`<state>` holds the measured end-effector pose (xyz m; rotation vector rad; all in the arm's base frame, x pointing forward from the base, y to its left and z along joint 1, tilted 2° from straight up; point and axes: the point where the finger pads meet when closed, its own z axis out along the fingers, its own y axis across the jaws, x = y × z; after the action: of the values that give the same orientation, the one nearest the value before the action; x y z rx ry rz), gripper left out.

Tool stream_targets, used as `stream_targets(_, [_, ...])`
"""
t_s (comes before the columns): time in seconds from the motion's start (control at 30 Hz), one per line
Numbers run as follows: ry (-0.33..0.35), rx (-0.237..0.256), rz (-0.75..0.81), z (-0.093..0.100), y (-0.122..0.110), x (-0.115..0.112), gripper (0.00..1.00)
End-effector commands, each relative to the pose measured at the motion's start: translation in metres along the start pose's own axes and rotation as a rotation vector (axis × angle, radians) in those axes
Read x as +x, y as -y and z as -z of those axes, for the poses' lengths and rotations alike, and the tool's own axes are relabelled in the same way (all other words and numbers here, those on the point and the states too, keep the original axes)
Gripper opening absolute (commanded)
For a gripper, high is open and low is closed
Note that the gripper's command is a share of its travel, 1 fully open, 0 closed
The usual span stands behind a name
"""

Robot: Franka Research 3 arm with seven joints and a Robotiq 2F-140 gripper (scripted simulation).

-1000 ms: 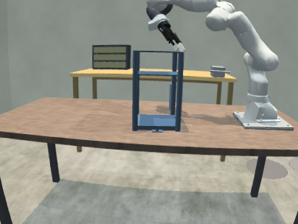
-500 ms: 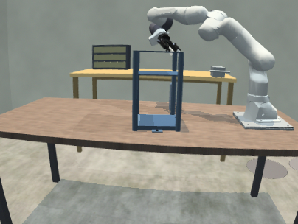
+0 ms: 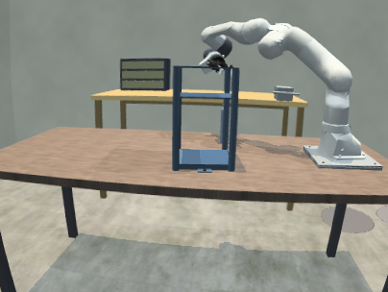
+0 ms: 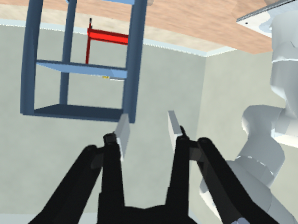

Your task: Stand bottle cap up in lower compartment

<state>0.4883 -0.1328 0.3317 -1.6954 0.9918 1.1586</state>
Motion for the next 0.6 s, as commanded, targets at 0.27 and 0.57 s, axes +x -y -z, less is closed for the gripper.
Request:
stream_targets(0.27, [0.205, 0.155, -0.192, 0.042, -0.015, 0.015, 0.35])
stream_targets(0.57, [0.231, 0.178, -0.2, 0.049, -0.018, 0.017, 0.35])
